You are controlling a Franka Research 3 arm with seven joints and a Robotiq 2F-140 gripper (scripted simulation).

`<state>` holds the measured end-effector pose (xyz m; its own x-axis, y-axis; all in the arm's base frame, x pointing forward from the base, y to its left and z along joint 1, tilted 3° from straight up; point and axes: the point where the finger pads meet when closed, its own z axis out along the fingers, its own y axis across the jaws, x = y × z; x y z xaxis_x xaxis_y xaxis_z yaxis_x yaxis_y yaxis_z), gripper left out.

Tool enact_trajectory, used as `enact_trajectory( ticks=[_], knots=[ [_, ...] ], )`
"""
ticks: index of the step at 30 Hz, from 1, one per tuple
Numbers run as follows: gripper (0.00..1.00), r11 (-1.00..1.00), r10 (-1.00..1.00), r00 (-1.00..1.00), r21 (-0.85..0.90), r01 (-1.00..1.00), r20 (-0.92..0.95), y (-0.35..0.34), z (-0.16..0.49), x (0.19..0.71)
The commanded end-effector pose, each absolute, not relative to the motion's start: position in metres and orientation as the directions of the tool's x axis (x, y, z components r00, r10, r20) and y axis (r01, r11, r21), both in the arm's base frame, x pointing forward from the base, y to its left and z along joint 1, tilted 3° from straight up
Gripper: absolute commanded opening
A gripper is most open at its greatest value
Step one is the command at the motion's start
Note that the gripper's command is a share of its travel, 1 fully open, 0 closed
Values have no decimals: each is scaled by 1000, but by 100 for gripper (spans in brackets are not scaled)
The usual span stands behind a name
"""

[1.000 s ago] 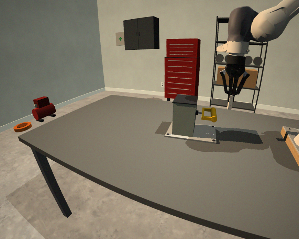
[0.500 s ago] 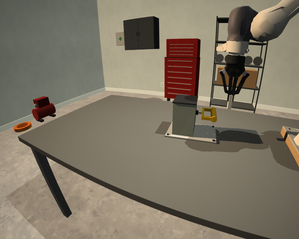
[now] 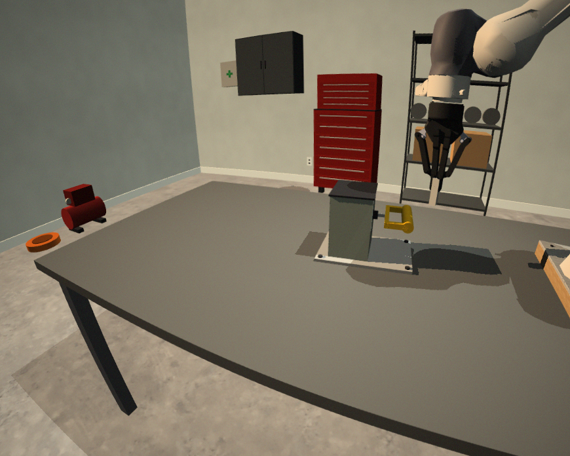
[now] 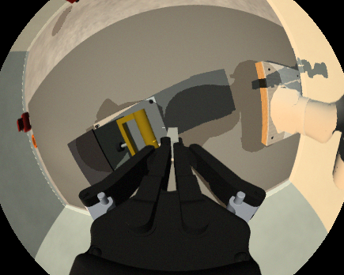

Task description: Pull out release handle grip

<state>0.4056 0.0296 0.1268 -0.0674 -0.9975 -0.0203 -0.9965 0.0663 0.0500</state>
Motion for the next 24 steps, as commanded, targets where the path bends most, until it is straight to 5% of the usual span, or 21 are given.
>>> enact_trajectory(
  ticks=[1,24],
  knots=[
    [0,255,-967,-255,54,-965,3,30,127,406],
    [0,624,-781,-623,45,-780,26,31,131,415]
  ],
)
